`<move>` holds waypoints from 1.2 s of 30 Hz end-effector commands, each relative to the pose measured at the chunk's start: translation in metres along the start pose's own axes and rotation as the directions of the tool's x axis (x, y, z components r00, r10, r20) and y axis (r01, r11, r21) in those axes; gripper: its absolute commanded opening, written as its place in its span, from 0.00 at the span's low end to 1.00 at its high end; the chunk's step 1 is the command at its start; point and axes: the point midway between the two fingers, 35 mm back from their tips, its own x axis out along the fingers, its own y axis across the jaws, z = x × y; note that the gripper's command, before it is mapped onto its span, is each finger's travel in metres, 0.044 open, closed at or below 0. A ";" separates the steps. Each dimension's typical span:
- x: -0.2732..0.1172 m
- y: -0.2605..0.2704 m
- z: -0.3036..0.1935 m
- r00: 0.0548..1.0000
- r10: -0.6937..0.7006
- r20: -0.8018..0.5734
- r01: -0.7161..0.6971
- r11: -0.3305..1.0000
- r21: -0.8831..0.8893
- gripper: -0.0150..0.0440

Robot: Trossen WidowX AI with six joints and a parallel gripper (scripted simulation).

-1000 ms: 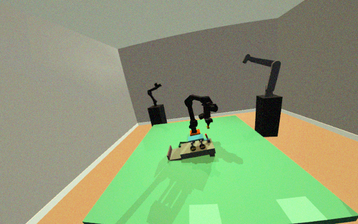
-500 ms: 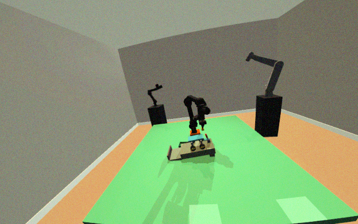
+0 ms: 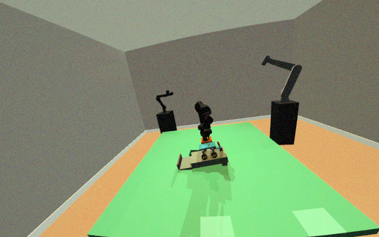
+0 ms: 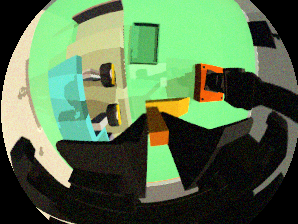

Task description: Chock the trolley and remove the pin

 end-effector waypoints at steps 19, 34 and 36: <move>0.003 0.020 0.082 1.000 0.006 0.011 -0.006 1.000 -0.001 0.25; 0.005 0.034 0.140 1.000 0.008 0.017 -0.008 1.000 -0.001 0.25; 0.006 0.036 0.149 1.000 0.008 0.018 -0.008 1.000 -0.001 0.25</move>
